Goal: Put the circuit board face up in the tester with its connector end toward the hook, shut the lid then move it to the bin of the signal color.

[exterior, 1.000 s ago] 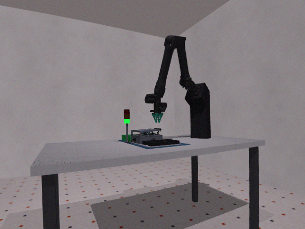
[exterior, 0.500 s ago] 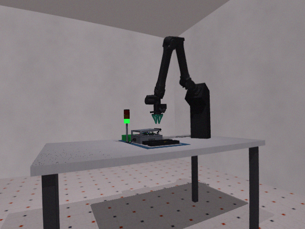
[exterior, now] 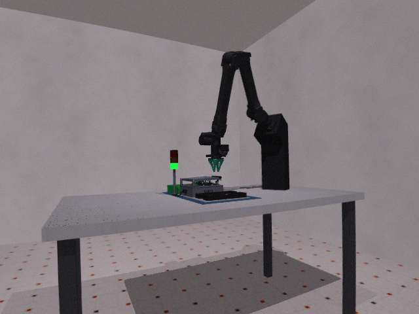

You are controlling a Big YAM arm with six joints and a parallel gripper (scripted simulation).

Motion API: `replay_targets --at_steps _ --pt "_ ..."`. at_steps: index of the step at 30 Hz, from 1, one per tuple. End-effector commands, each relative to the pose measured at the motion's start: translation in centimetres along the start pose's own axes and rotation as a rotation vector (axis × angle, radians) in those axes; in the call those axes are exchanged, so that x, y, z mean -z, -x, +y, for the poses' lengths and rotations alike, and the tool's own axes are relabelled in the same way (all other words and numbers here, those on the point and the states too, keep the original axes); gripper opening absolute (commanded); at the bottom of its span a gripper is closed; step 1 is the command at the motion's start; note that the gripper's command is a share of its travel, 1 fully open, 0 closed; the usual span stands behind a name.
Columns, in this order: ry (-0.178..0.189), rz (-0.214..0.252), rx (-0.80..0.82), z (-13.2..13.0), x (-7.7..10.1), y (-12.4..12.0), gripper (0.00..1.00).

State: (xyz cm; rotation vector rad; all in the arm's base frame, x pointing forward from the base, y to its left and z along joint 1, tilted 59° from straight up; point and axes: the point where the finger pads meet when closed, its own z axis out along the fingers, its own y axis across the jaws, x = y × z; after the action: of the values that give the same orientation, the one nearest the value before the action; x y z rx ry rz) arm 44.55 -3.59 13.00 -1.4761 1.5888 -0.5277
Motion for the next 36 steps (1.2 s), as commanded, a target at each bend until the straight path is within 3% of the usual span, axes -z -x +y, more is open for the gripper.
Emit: replay_targets --at_steps 1,18,29,30,32,36 --pt "-0.009 -0.014 0.005 -0.4 -0.2 0.8 0.26" --pt "-0.010 -0.014 0.005 -0.4 -0.2 0.8 0.26" --pt "-0.005 -0.012 0.001 -0.3 -1.2 0.7 0.26" --pt "-0.036 -0.016 0.015 -1.5 -0.6 1.2 0.26" --pt "-0.005 -0.012 0.001 -0.3 -1.6 0.8 0.26" --pt "-0.005 -0.013 0.001 -0.4 -2.0 0.8 0.26"
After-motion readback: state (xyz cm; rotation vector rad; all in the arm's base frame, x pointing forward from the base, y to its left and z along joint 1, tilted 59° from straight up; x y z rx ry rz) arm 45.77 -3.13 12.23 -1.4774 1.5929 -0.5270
